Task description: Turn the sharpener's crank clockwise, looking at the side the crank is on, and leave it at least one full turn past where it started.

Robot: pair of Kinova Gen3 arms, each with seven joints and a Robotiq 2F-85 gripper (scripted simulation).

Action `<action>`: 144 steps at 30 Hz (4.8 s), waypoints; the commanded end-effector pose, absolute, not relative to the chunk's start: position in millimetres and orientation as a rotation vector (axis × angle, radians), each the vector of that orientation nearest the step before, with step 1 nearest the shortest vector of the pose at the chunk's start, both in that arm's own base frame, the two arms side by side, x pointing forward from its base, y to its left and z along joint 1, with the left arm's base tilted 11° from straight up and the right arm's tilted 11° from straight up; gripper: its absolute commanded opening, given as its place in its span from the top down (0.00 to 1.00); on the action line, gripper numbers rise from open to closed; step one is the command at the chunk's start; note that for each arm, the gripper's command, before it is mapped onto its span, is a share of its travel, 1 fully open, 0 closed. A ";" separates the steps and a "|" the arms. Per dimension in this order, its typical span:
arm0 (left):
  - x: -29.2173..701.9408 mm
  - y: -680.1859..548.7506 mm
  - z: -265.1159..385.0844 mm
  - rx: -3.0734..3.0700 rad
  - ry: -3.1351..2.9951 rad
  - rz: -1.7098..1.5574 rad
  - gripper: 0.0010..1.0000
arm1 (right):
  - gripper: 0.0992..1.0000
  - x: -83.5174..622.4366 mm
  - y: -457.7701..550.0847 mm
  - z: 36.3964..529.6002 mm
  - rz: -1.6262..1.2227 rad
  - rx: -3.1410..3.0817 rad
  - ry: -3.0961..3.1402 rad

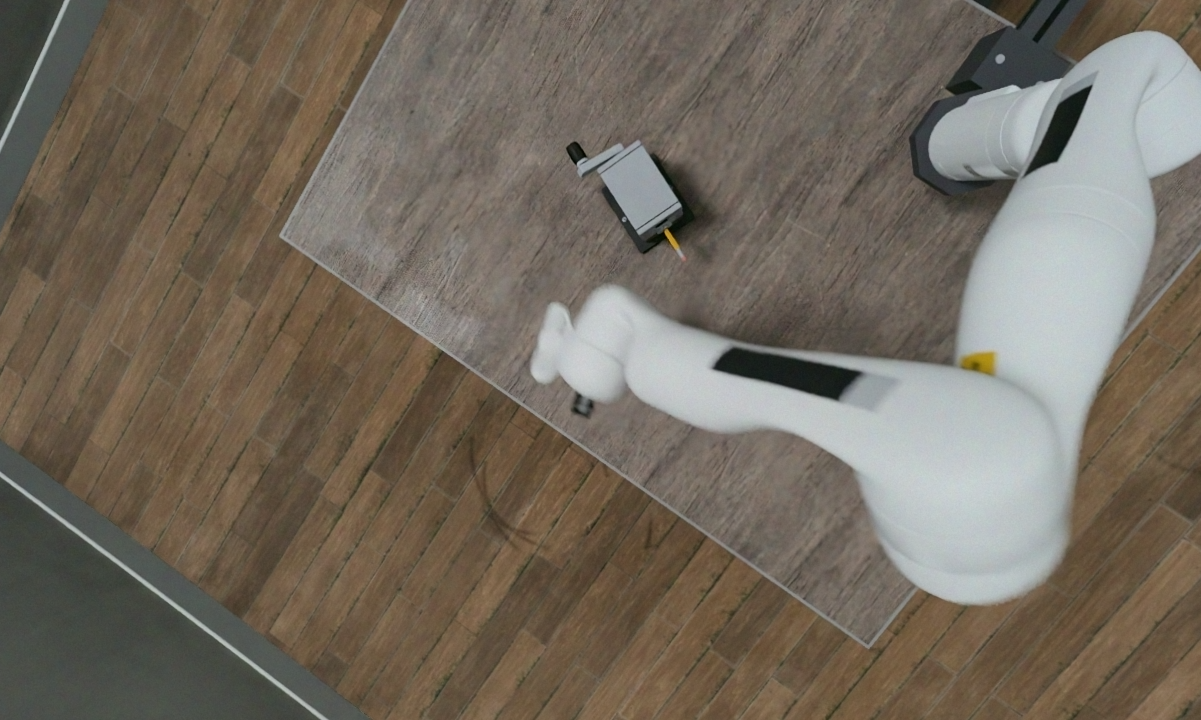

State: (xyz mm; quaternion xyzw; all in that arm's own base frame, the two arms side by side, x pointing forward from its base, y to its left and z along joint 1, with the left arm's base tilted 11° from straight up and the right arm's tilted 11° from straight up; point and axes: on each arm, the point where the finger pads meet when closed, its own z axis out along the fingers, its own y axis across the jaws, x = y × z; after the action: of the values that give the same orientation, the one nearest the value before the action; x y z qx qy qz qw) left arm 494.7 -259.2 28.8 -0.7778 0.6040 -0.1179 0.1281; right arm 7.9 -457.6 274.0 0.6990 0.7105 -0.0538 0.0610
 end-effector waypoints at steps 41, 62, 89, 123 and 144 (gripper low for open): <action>251.4 -462.3 -15.7 -1.607 2.494 0.109 0.00 | 0.00 7.8 -457.8 274.6 -0.164 2.114 2.148; 251.4 -462.3 -15.7 -1.607 2.494 0.109 0.90 | 0.00 7.8 -457.8 274.6 -0.164 2.114 2.148; 251.4 -462.3 -15.7 -1.607 2.494 0.109 0.42 | 0.00 7.8 -457.8 274.6 -0.164 2.114 2.148; 251.4 -462.3 -15.7 -1.607 2.494 0.109 0.42 | 0.00 7.8 -457.8 274.6 -0.164 2.114 2.148; 252.5 -461.1 -25.2 -1.606 2.495 0.109 0.42 | 0.00 7.8 -457.8 274.6 -0.164 2.114 2.148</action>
State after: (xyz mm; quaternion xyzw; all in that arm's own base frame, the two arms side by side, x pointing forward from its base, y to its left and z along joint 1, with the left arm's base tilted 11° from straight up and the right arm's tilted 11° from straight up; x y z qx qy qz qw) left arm 252.2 -460.5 -24.8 -0.5390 0.8370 0.0377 0.0860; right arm 7.9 -457.6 274.0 0.6990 0.7105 -0.0538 0.0610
